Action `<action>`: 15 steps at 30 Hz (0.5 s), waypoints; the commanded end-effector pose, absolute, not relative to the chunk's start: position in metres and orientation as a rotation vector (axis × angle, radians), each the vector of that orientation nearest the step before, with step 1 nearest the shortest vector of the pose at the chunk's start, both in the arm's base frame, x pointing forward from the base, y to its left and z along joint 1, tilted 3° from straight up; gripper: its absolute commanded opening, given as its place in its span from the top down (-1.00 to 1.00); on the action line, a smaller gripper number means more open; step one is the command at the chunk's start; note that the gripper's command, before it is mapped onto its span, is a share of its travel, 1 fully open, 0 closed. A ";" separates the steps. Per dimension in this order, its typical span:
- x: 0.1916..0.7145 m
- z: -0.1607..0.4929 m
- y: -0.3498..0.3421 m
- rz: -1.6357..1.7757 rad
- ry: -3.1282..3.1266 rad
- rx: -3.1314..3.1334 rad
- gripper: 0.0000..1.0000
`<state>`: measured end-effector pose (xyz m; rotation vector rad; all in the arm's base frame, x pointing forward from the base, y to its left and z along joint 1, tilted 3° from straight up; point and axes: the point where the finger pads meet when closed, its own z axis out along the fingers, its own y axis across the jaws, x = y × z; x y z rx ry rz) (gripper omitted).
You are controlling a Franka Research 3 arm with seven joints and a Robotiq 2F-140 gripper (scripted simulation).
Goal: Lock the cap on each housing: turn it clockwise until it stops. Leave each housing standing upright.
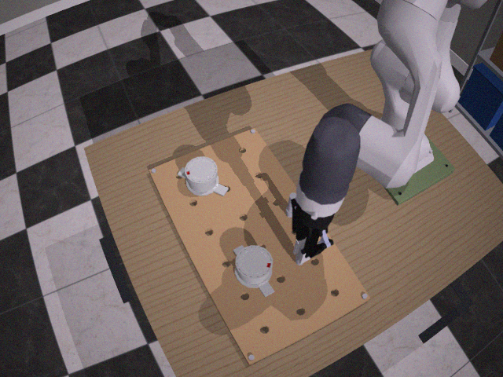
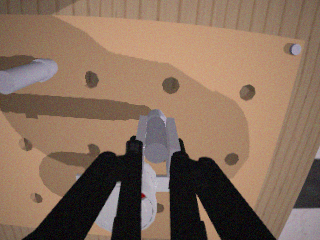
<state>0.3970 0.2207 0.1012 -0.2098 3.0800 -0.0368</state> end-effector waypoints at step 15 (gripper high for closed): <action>0.396 0.131 0.222 -0.034 3.080 -0.208 0.80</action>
